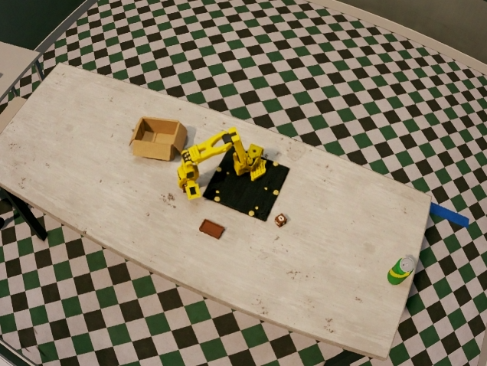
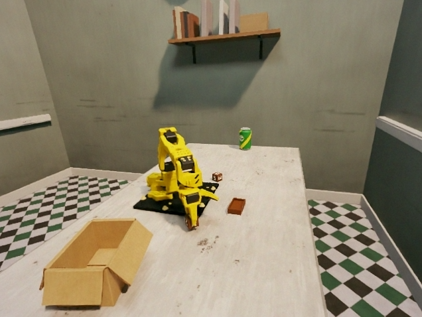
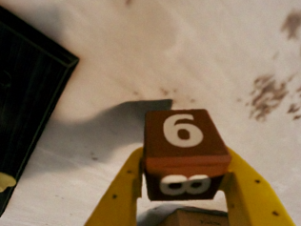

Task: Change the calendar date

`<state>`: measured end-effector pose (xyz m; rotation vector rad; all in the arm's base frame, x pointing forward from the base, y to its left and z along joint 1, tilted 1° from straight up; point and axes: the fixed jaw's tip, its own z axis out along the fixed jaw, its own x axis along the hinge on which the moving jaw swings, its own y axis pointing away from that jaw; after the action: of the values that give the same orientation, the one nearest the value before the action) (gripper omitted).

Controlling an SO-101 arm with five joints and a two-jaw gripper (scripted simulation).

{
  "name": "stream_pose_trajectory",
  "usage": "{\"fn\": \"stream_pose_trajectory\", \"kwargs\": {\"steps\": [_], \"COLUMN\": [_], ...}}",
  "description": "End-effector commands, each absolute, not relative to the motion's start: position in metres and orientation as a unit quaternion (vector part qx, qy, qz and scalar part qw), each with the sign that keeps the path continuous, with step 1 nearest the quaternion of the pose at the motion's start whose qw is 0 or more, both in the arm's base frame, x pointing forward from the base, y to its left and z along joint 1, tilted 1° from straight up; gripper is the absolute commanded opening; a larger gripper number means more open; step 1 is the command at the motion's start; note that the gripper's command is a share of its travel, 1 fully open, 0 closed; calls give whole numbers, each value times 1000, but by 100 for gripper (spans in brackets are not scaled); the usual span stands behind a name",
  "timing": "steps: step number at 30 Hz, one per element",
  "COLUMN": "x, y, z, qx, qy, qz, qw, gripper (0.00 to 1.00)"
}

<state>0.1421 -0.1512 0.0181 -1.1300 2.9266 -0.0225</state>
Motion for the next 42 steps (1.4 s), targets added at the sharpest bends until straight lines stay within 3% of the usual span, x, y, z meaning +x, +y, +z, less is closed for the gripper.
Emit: {"fn": "stream_pose_trajectory", "kwargs": {"steps": [1, 42], "x": [139, 139], "y": [-149, -149], "z": [12, -1], "qx": [-360, -360], "qy": [933, 933], "qz": [4, 4], "qw": [-2, -2], "gripper": [0, 0]}}
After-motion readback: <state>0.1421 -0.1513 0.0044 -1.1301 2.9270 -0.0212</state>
